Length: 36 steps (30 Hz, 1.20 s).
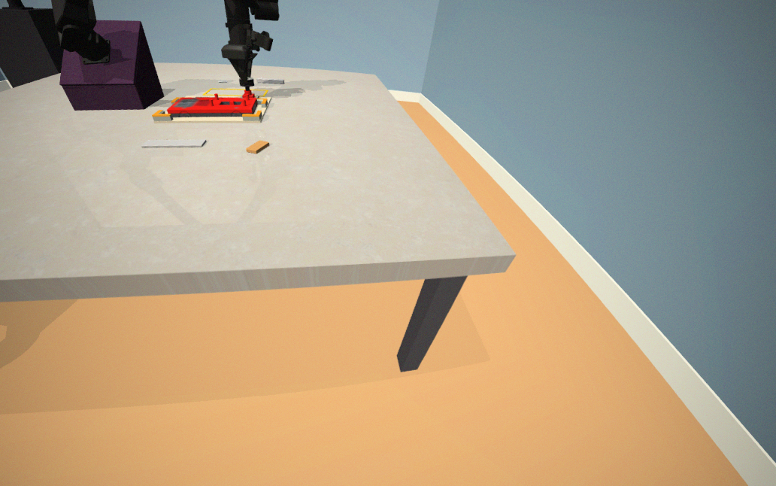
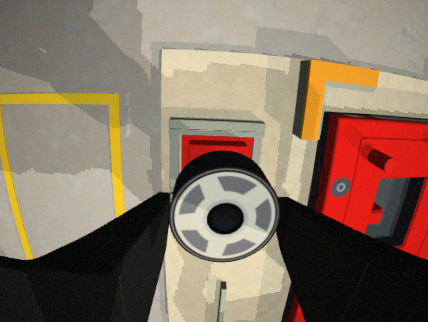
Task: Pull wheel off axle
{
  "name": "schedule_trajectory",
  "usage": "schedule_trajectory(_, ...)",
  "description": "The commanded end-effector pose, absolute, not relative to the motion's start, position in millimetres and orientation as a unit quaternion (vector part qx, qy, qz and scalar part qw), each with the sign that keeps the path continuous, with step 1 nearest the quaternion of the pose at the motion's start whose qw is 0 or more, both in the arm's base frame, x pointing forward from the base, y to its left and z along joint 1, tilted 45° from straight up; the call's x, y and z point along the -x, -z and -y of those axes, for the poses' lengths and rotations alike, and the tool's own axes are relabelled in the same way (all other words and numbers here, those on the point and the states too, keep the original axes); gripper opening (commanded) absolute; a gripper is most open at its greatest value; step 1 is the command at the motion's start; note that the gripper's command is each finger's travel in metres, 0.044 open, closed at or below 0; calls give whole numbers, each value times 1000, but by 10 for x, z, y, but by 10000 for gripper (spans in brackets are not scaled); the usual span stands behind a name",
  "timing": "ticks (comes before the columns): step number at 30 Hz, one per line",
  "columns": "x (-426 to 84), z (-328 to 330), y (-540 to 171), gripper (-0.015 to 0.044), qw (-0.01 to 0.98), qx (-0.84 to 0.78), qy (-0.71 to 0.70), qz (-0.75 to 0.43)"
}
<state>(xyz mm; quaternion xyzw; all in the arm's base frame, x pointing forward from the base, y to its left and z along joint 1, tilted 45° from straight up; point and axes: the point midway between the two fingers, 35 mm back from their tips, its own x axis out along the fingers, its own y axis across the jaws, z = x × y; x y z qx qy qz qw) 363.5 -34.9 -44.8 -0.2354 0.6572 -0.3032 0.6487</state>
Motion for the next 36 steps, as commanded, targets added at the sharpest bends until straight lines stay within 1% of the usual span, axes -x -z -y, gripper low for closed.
schedule_trajectory(1, -3636, 320, 436, 0, 649, 234, 302, -657)
schedule_trajectory(36, -3640, 238, 355, 0, 649, 235, 302, -657)
